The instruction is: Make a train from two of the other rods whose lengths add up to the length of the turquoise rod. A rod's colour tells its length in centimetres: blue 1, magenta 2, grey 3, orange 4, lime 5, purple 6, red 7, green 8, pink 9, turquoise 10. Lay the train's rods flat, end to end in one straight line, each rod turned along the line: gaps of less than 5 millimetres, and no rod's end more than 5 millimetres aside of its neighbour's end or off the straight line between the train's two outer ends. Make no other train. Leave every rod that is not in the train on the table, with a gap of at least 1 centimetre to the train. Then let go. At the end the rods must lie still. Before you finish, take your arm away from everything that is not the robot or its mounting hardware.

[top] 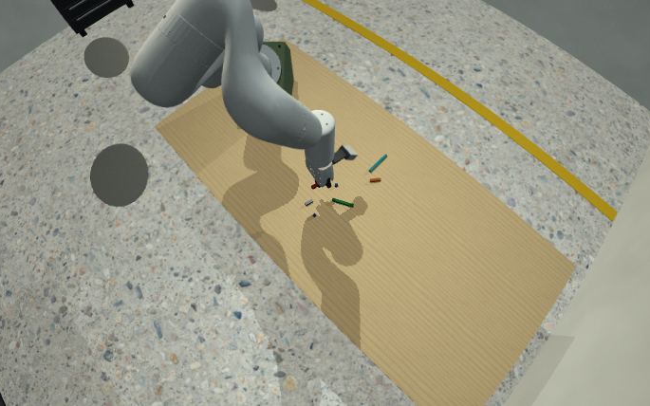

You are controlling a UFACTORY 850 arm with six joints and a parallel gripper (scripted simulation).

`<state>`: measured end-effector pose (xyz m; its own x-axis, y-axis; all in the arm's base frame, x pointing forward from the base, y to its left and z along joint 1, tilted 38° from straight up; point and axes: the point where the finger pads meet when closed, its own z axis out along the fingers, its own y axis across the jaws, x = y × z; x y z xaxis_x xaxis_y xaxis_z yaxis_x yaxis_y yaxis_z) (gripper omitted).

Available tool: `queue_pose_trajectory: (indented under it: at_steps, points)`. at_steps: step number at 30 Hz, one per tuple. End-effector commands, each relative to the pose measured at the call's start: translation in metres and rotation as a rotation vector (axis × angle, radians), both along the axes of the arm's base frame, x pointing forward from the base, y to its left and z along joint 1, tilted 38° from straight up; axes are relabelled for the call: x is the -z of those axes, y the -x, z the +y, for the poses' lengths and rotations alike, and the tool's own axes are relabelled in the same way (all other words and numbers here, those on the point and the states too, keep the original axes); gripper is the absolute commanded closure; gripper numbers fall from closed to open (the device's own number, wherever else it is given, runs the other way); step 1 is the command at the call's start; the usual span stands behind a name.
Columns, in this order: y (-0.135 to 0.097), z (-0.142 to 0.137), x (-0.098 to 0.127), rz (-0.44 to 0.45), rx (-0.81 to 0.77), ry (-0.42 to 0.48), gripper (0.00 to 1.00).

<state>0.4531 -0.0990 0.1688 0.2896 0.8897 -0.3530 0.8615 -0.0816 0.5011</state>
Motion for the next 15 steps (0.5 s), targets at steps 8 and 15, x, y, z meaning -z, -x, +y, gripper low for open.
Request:
queue_pose_trajectory:
  at_steps: [8, 15]
  points:
    - [-0.001, -0.002, 0.002, 0.000, -0.003, 0.000, 0.96]
    - [-0.009, -0.010, 0.017, 0.000, -0.003, 0.000, 0.96]
